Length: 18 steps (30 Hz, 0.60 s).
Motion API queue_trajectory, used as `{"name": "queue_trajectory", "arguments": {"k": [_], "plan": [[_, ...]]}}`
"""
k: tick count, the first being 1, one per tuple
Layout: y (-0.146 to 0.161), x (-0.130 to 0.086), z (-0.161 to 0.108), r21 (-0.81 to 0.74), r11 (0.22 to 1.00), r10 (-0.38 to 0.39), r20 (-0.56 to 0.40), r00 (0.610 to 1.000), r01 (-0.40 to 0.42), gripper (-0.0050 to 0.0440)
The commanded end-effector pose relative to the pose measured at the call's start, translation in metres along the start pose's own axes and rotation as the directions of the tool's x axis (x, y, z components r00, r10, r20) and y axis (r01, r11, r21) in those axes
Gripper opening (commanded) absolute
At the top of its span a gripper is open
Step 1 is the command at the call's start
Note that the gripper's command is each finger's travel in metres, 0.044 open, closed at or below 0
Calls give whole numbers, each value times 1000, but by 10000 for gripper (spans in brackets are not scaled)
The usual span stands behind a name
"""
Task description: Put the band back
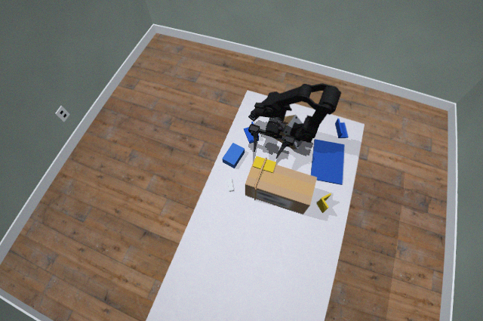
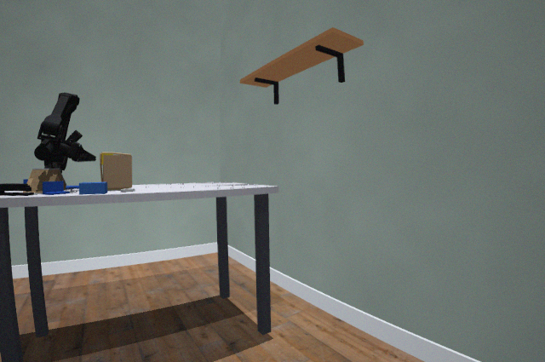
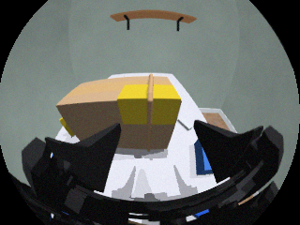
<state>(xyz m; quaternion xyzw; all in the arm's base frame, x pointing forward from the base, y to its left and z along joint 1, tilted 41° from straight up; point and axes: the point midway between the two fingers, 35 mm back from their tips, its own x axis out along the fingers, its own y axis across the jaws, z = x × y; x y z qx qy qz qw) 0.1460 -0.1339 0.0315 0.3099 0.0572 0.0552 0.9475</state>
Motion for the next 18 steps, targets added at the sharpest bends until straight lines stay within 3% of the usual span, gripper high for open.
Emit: {"name": "queue_trajectory", "arguments": {"k": [1,8,10,12,15,18], "plan": [[0,0,1,2,1000,-3,4,1000,3,440],[-1,-1,3,0,1000,-4,4,1000,4,440],[-8,-7,23,-10,1000,-15,0,1000,15,440],[-8,-7,23,-10,1000,-15,0,1000,15,440],[-17,-22,67,-77,996,-48,-12,999,47,440],[-15,-28,85,-88,995,-59,-15,998,57,440]]}}
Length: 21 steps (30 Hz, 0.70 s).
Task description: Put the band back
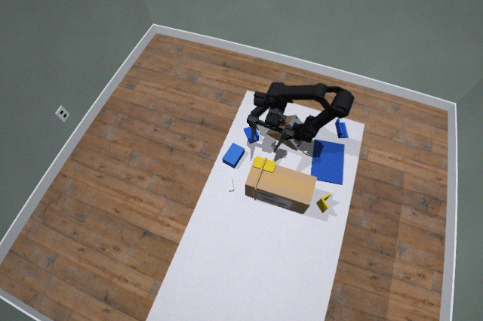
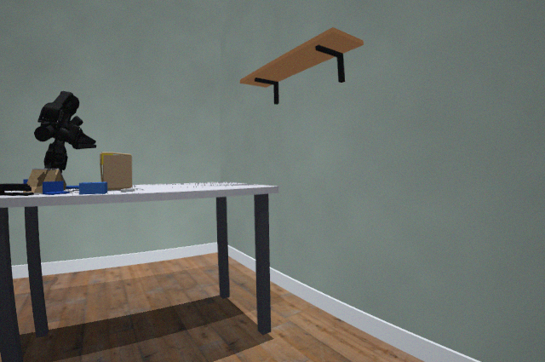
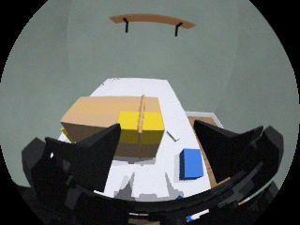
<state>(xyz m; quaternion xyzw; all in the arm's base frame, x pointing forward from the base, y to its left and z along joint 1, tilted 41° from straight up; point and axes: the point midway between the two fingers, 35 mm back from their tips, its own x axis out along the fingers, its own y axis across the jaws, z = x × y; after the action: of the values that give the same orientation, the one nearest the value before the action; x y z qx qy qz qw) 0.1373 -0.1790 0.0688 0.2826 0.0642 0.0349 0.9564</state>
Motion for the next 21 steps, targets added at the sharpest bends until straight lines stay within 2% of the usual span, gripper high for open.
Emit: {"name": "queue_trajectory", "arguments": {"k": [1,7,16,18,21], "plan": [[-3,-12,36,-35,999,-14,-16,1000,14,440],[6,-20,62,2,1000,-18,-16,1000,18,440],[6,-20,62,12,1000,-11,-27,1000,11,440],[11,-11,59,100,994,44,-114,992,-33,440],[20,3,51,221,972,138,-290,947,-74,440]]}}
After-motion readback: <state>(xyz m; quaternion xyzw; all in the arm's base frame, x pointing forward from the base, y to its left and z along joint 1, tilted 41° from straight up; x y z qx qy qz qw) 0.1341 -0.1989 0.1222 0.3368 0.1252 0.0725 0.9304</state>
